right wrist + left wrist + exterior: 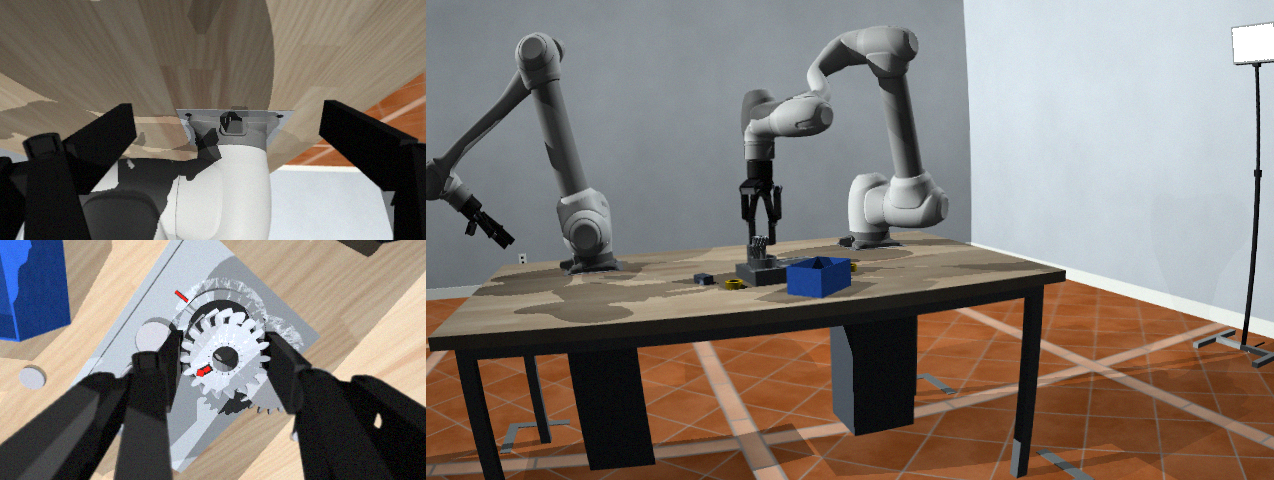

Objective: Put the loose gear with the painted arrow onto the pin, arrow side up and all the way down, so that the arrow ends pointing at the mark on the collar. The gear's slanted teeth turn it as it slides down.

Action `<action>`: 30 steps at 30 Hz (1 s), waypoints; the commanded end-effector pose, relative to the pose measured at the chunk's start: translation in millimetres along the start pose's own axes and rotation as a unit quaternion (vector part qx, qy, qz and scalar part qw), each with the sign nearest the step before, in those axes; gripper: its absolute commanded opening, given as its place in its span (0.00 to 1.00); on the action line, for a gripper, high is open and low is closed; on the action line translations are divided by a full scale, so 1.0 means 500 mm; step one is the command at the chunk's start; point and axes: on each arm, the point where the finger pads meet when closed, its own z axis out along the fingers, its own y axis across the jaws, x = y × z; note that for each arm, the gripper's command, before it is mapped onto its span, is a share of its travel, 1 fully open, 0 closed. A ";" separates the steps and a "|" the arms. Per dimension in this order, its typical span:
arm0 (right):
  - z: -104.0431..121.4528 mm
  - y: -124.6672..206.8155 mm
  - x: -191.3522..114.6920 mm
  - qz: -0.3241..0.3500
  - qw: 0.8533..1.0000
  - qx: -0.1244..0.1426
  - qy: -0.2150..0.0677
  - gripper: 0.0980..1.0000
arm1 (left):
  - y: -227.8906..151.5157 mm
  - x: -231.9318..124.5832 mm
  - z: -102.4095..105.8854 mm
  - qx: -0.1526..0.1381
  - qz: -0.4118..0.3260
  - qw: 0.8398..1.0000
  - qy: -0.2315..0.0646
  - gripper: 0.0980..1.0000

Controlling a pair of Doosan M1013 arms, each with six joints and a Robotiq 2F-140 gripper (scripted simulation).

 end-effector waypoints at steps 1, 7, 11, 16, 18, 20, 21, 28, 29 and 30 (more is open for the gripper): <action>-0.001 0.000 0.000 0.000 1.000 0.000 0.001 1.00 | 0.000 0.001 -0.001 0.000 0.000 1.000 0.001 0.00; -0.001 0.000 0.000 0.000 1.000 0.000 0.001 1.00 | 0.000 0.001 0.003 0.000 0.000 1.000 0.001 0.00; -0.001 0.000 0.000 0.000 1.000 0.000 0.001 1.00 | 0.000 0.001 0.004 0.000 0.000 1.000 0.001 0.00; -0.001 0.000 0.000 0.000 1.000 0.000 0.001 1.00 | 0.000 0.001 0.006 0.000 0.000 1.000 0.001 0.00; -0.001 0.000 0.000 0.000 1.000 0.000 0.001 1.00 | 0.000 0.001 0.006 0.000 0.000 1.000 0.001 0.00; -0.001 0.000 0.000 0.000 1.000 0.000 0.001 1.00 | 0.000 0.001 0.006 0.000 0.000 1.000 0.001 0.00; -0.001 0.000 0.000 0.000 1.000 0.000 0.001 1.00 | 0.000 0.001 0.006 0.000 0.000 1.000 0.001 0.00; -0.001 0.000 0.000 0.000 1.000 0.000 0.001 1.00 | 0.000 0.001 0.006 0.000 0.000 1.000 0.001 0.00; -0.001 0.000 0.000 0.000 1.000 0.000 0.001 1.00 | 0.000 0.001 0.006 0.000 0.000 1.000 0.001 0.00; -0.001 0.000 0.000 0.000 1.000 0.000 0.001 1.00 | 0.000 0.001 0.006 0.000 0.000 1.000 0.001 0.00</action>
